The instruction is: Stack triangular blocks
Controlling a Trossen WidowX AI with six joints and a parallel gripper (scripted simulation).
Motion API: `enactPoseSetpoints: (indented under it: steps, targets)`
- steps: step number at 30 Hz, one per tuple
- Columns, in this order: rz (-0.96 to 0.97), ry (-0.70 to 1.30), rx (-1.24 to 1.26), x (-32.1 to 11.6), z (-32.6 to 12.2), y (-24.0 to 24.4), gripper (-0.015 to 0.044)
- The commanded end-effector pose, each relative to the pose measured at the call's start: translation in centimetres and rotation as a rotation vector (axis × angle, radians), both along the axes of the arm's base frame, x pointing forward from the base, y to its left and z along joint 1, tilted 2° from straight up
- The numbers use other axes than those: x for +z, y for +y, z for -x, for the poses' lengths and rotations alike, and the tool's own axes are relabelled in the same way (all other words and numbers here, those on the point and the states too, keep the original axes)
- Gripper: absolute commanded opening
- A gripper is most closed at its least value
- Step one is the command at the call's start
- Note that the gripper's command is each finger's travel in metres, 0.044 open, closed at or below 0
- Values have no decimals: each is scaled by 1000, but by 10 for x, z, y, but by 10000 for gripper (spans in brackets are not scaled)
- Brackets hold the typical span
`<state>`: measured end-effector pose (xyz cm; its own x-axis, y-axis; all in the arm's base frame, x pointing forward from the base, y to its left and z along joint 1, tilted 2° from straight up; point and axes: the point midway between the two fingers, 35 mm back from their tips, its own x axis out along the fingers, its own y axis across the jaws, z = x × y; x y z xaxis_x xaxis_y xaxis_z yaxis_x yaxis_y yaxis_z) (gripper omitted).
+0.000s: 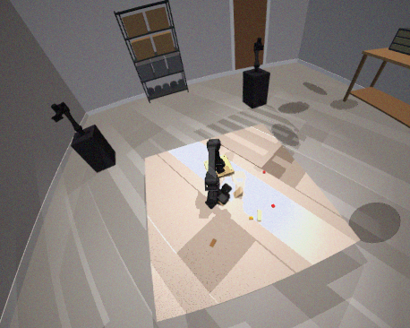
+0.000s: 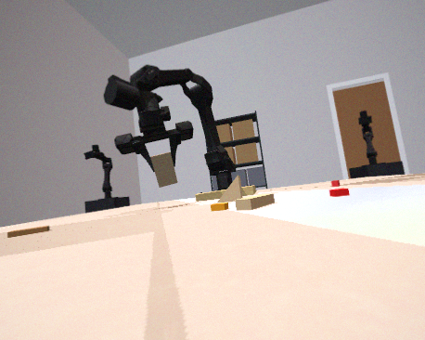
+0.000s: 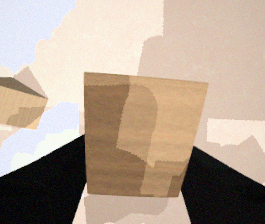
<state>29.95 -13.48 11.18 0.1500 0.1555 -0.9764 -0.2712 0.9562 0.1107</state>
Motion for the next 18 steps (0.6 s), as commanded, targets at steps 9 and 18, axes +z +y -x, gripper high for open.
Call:
enactPoseSetpoints:
  steps: [9, 18]
  targets:
    - [113, 5, 402, 2, -2, 0, 0]
    - [184, 17, 705, 5, -3, 0, 0]
